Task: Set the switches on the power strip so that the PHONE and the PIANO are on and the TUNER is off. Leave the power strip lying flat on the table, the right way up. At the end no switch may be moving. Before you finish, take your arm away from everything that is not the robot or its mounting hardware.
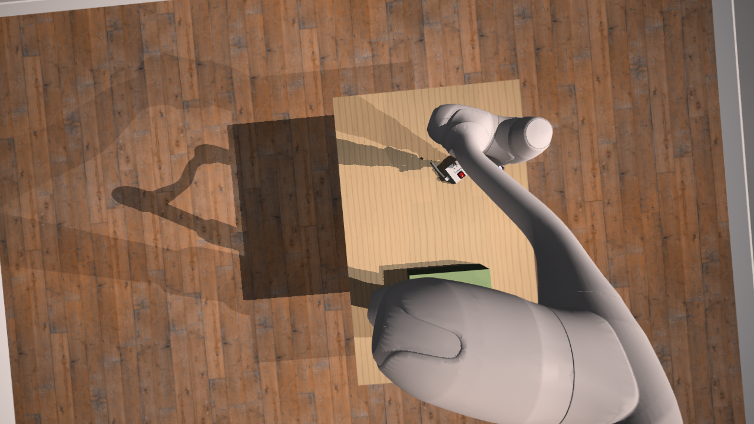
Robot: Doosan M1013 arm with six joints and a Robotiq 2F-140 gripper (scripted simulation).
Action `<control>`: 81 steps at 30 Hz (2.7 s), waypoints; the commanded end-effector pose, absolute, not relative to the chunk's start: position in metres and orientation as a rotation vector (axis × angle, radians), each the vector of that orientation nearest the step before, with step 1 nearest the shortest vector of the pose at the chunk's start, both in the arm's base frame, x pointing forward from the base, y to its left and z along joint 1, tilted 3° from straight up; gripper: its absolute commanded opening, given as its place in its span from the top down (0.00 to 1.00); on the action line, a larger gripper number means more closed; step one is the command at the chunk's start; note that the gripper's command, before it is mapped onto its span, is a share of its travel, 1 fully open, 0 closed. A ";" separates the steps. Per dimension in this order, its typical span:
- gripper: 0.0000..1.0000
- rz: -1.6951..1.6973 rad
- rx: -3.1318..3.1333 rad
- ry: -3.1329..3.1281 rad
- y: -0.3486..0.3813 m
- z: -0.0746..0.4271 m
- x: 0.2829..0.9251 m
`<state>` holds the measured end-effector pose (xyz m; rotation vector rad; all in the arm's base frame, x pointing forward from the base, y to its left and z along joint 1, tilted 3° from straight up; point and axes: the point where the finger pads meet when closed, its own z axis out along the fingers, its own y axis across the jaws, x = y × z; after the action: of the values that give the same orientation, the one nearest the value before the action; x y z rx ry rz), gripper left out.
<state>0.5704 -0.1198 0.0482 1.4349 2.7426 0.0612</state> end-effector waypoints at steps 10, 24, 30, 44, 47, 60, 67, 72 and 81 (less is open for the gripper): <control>1.00 0.062 1.435 2.743 -0.120 0.048 0.570; 1.00 0.062 1.435 2.743 -0.120 0.047 0.571; 1.00 0.062 1.435 2.743 -0.120 0.043 0.571; 1.00 0.062 1.435 2.743 -0.119 0.029 0.572; 1.00 0.062 1.435 2.743 -0.119 0.025 0.573; 1.00 0.062 1.435 2.743 -0.119 0.011 0.574; 1.00 0.062 1.435 2.743 -0.118 0.007 0.575; 1.00 0.062 1.435 2.743 -0.118 0.005 0.575; 1.00 0.062 1.435 2.743 -0.118 0.004 0.575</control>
<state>0.5747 -0.1183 0.0044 1.4349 2.7429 0.0614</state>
